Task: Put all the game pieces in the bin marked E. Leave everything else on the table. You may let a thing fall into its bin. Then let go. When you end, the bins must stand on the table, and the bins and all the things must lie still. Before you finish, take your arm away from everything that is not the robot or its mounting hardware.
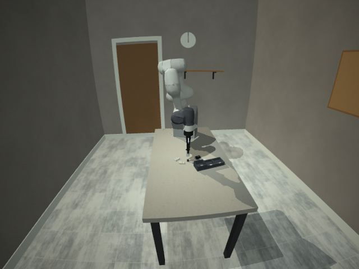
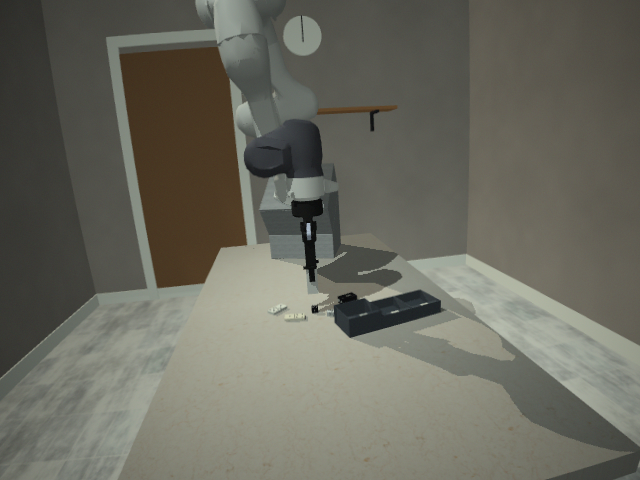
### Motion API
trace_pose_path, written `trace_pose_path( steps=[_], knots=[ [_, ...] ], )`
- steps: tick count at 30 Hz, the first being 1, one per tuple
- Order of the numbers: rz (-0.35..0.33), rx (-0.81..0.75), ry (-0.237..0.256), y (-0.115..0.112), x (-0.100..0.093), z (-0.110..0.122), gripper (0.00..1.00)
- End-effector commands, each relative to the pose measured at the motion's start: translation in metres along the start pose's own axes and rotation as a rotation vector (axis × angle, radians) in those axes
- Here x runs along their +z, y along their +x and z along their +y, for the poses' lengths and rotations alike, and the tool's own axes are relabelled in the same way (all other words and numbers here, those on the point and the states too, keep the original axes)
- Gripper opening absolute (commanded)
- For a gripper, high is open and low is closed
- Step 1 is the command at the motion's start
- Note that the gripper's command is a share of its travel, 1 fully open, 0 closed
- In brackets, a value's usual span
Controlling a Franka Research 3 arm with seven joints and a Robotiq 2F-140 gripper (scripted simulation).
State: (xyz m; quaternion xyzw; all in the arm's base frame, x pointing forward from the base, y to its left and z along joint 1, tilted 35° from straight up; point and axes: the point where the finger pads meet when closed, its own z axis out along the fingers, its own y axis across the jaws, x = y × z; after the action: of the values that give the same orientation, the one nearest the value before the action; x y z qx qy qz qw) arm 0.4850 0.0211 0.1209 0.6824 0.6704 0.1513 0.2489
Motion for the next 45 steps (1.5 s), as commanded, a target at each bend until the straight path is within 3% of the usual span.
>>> trace_pose_path(
  steps=[1, 11, 32, 45],
  knots=[
    [0.005, 0.037, -0.013, 0.001, 0.014, 0.0, 0.19],
    [0.005, 0.037, -0.013, 0.002, 0.045, 0.001, 0.19],
    [0.005, 0.037, -0.013, 0.003, 0.045, 0.001, 0.19],
    [0.005, 0.037, -0.013, 0.002, 0.057, 0.001, 0.19]
  ],
)
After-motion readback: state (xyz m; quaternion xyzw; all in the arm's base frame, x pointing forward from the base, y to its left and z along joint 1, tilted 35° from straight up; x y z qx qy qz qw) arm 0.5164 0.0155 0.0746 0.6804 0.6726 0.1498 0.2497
